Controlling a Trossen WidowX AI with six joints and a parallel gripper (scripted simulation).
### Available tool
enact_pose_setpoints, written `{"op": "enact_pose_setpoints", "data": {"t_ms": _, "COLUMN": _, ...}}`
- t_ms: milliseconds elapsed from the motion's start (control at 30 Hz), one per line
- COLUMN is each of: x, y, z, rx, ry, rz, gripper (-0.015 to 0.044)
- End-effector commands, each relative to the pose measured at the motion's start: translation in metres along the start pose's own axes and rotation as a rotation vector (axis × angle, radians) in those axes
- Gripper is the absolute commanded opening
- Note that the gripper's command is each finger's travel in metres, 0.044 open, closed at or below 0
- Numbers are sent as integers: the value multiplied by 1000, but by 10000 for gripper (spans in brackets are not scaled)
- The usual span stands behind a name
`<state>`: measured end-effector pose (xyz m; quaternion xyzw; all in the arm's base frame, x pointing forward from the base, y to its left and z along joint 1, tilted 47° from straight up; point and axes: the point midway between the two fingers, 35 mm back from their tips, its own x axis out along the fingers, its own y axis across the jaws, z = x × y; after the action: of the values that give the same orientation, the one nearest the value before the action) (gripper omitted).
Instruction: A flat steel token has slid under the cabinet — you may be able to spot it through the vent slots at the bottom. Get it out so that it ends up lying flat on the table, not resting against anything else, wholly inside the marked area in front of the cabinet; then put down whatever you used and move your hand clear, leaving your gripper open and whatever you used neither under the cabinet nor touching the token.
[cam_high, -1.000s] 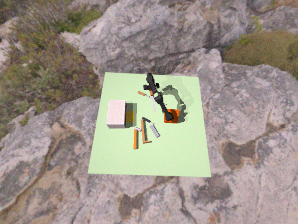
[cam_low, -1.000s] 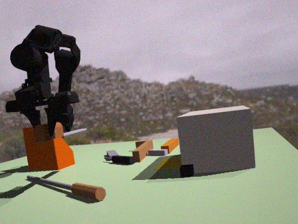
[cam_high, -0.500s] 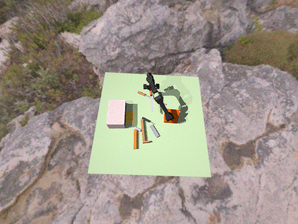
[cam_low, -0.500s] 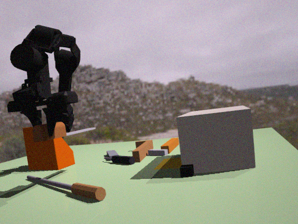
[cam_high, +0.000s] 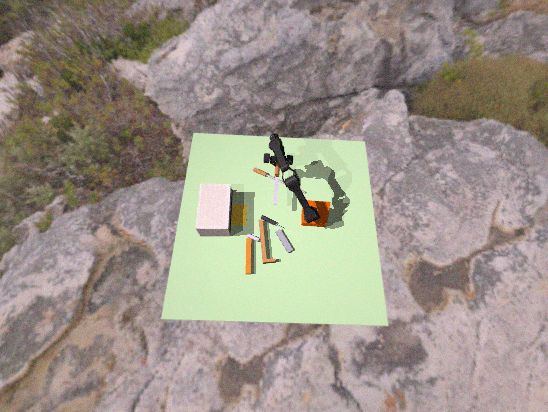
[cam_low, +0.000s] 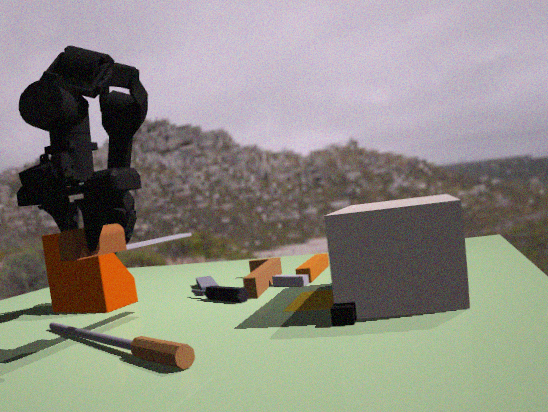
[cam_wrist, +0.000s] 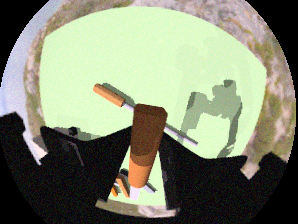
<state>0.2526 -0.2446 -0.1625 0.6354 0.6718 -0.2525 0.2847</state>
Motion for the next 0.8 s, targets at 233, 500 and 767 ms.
{"op": "enact_pose_setpoints", "data": {"t_ms": 233, "x": -1, "y": 0, "z": -1, "rx": 98, "ry": 2, "rz": -2, "gripper": 0}}
{"op": "enact_pose_setpoints", "data": {"t_ms": 500, "x": -1, "y": 0, "z": 0, "rx": 162, "ry": 2, "rz": -2, "gripper": 0}}
{"op": "enact_pose_setpoints", "data": {"t_ms": 767, "x": -1, "y": 0, "z": 0, "rx": 226, "ry": 2, "rz": -2, "gripper": 0}}
